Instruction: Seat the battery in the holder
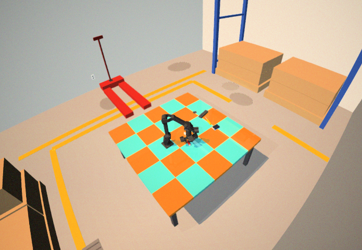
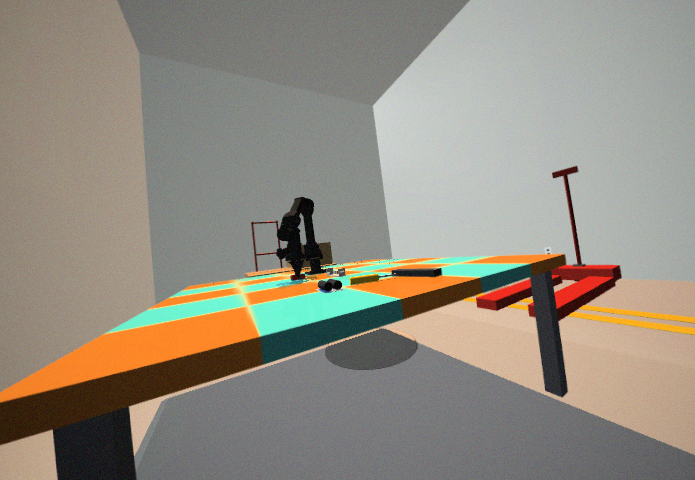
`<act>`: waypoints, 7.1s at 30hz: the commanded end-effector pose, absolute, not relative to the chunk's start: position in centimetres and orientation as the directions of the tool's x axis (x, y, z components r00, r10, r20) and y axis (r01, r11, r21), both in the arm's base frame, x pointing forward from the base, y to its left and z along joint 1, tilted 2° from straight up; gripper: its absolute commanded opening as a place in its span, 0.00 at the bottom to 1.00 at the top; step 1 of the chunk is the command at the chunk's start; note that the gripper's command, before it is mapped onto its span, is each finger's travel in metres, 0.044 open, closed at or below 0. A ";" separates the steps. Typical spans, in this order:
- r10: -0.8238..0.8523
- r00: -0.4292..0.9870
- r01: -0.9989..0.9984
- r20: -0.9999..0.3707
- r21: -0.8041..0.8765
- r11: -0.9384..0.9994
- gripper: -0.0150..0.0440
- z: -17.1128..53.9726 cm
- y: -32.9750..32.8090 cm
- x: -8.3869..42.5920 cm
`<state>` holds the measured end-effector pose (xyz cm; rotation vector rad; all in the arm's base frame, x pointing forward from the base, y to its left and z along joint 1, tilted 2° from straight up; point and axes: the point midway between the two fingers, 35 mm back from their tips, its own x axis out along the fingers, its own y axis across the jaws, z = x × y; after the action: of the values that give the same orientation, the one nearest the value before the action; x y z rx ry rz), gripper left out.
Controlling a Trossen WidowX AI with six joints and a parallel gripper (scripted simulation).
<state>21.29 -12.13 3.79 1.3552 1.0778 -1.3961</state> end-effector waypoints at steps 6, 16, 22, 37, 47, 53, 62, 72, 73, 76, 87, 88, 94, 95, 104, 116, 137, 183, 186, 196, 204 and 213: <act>-0.028 -0.017 0.973 -0.999 -0.010 -0.232 0.67 2.4 -12.2 21.0; -0.028 -0.017 0.973 -0.999 -0.010 -0.232 0.42 2.3 -12.2 21.0; -0.028 -0.016 0.972 -0.999 -0.009 -0.235 0.40 2.3 -12.2 21.0; -0.028 -0.016 0.962 -0.999 -0.007 -0.274 0.40 7.4 -11.5 21.6; -0.024 -0.009 0.840 -1.000 0.005 -0.543 0.40 8.2 -7.5 24.9; -0.021 -0.007 0.730 -1.000 0.010 -0.683 0.40 8.6 -4.8 26.4; -0.019 -0.002 0.521 -1.000 0.015 -0.854 0.40 9.1 -0.1 28.2; -0.024 0.001 0.313 -1.000 0.023 -0.949 0.40 9.6 4.0 28.8; -0.024 0.001 0.313 -1.000 0.023 -0.949 0.40 9.6 4.0 28.8; -0.028 -0.009 0.312 -1.000 0.023 -0.950 0.40 9.4 4.0 28.8; -0.081 -0.180 0.316 -0.980 0.021 -0.948 0.40 6.6 3.7 28.4; -0.086 -0.195 0.317 -0.977 0.020 -0.948 0.40 6.3 3.7 28.3; -0.098 -0.251 0.322 -0.963 0.013 -0.947 0.40 5.5 3.6 28.1; -0.099 -0.255 0.322 -0.962 0.013 -0.947 0.40 5.4 3.6 28.1; -0.115 -0.311 0.320 -0.943 0.010 -0.947 0.40 5.1 3.6 28.4; -0.135 -0.386 0.318 -0.912 0.006 -0.948 0.40 4.5 3.7 28.6; -0.153 -0.481 0.312 -0.863 -0.005 -0.950 0.40 3.7 3.8 29.1; -0.140 -0.471 0.307 -0.871 -0.014 -0.952 0.40 3.4 4.5 31.1; -0.140 -0.471 0.307 -0.871 -0.014 -0.952 0.40 3.4 4.5 31.1; -0.136 -0.461 0.307 -0.877 -0.014 -0.952 0.40 3.4 4.5 31.1; -0.122 -0.428 0.306 -0.895 -0.016 -0.952 0.40 3.3 4.4 31.0; -0.107 -0.390 0.305 -0.915 -0.018 -0.952 0.40 3.2 4.4 30.9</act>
<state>30.46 4.22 3.39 1.5255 0.2549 -2.4380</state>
